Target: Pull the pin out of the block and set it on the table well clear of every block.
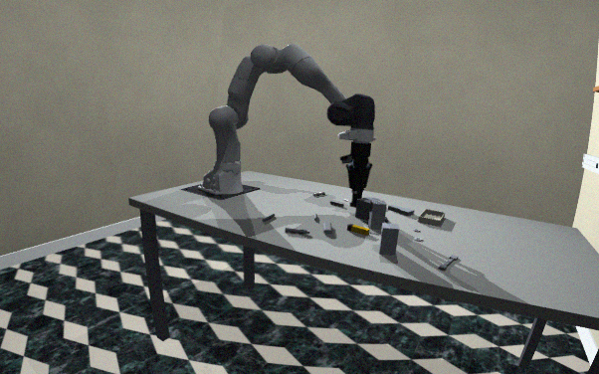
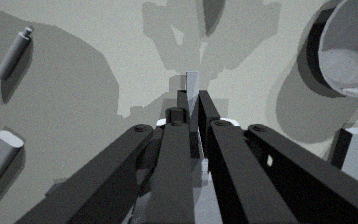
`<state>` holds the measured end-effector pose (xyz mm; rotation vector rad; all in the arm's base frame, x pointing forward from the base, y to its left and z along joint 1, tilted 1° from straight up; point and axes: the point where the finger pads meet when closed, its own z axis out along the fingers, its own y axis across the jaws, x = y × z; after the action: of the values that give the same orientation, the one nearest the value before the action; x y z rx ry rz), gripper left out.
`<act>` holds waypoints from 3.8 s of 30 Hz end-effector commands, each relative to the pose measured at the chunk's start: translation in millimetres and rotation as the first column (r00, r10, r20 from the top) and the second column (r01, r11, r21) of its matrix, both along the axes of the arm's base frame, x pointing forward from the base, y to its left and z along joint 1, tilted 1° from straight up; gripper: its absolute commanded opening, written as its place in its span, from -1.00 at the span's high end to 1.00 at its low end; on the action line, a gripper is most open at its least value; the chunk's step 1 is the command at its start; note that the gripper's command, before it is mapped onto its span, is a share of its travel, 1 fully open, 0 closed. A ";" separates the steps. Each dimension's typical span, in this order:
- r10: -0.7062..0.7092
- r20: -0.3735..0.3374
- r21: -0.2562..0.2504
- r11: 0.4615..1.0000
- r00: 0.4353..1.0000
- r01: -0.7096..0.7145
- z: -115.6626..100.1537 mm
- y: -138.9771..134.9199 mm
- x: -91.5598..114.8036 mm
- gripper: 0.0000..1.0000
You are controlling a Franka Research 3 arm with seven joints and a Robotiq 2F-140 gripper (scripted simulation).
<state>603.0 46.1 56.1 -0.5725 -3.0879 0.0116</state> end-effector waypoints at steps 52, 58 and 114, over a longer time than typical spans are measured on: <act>0.007 -0.018 0.010 1.000 1.000 -0.007 -1.0 2.0 -5.1 0.80; 0.007 -0.019 0.011 1.000 1.000 -0.007 -0.9 1.8 -4.8 0.80; 0.008 -0.034 0.019 1.000 0.999 -0.007 0.9 1.0 -3.8 0.80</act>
<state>599.1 46.4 57.0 -0.5632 -3.0538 -0.0045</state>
